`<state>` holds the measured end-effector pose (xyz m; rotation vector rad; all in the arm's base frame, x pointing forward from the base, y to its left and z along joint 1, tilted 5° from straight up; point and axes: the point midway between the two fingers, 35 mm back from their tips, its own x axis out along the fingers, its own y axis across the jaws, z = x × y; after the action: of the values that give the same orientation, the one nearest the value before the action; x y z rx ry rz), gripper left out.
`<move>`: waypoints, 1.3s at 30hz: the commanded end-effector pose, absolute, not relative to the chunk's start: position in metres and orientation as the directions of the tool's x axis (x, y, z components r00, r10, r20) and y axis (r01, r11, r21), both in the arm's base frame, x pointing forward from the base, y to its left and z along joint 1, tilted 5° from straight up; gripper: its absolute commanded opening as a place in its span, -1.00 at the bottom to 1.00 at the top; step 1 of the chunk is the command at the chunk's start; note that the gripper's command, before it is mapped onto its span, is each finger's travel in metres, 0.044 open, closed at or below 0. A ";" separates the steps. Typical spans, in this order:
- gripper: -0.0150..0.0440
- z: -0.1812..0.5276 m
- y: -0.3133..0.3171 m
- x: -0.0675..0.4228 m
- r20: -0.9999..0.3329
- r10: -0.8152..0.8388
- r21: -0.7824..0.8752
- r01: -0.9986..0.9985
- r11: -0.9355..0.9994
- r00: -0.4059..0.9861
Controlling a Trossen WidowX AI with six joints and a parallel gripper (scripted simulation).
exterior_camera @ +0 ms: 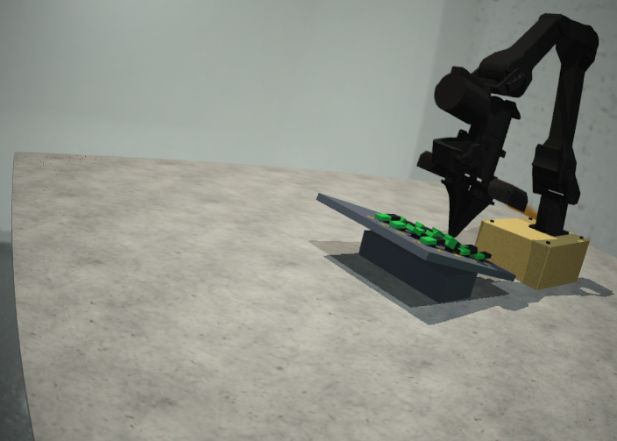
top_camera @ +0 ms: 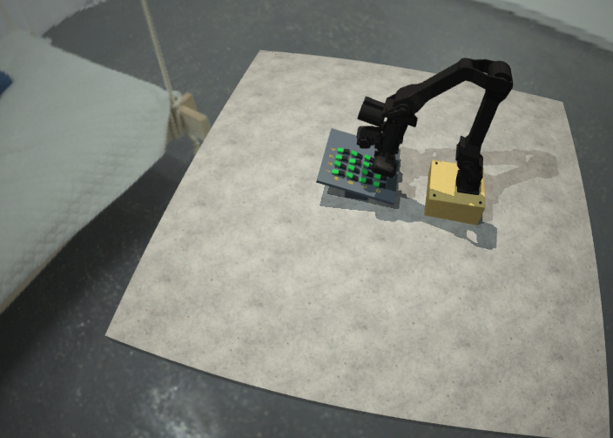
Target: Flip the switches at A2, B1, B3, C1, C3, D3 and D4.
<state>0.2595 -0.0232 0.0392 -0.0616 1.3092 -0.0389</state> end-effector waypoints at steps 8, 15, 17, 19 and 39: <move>-0.49 0.037 -0.023 0.260 -0.964 -0.063 -0.068 -0.011 0.998 0.258; -0.49 0.036 -0.023 0.260 -0.964 -0.063 -0.068 -0.011 0.998 0.258; -0.49 0.036 -0.023 0.260 -0.964 -0.063 -0.068 -0.011 0.998 0.258; -0.49 0.036 -0.023 0.260 -0.964 -0.063 -0.068 -0.011 0.998 0.258; -0.49 0.097 -0.019 0.242 -0.957 -0.062 -0.068 -0.011 0.998 0.282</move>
<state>0.2483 -0.0202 0.0903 -0.0689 1.2729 -0.0328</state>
